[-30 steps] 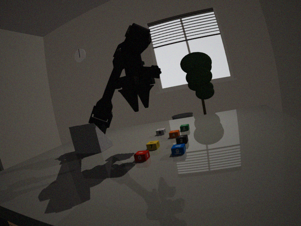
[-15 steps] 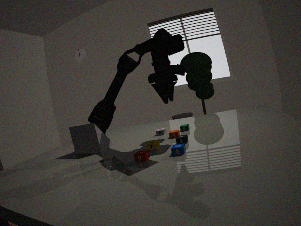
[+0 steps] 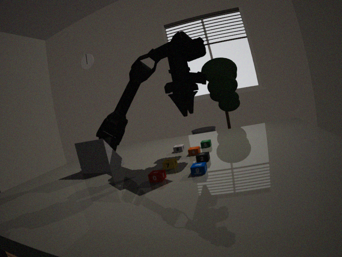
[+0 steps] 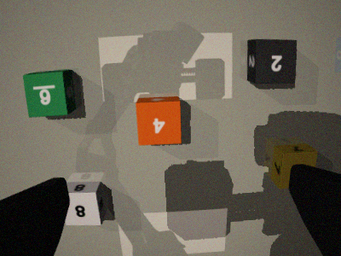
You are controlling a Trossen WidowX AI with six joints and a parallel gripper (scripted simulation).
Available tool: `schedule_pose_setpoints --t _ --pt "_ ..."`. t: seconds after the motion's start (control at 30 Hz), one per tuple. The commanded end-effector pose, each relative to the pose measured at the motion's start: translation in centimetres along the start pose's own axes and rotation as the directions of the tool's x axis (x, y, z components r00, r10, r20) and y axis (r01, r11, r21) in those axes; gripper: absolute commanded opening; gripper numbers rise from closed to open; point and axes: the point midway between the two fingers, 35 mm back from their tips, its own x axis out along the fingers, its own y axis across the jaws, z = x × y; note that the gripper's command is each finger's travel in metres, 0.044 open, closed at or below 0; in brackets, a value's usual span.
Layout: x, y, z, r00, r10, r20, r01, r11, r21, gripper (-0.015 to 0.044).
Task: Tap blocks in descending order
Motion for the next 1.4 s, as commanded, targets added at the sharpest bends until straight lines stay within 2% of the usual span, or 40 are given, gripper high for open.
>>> schedule_pose_setpoints --t 0.0,0.3,1.07,1.17,1.37 --pt "0.0 0.3 -0.1 1.0 0.004 0.003 -0.004 1.0 0.007 0.04" --pt "0.0 8.1 -6.9 1.0 0.005 0.013 -0.006 0.999 0.051 0.04" --pt "0.0 8.2 -7.0 1.0 0.005 0.013 -0.006 0.999 0.052 0.04" --pt "-0.3 8.3 -5.5 1.0 0.004 0.011 -0.005 0.999 0.045 0.04" --pt "-0.3 8.6 1.0 1.0 0.004 0.004 -0.004 1.0 0.014 0.04"
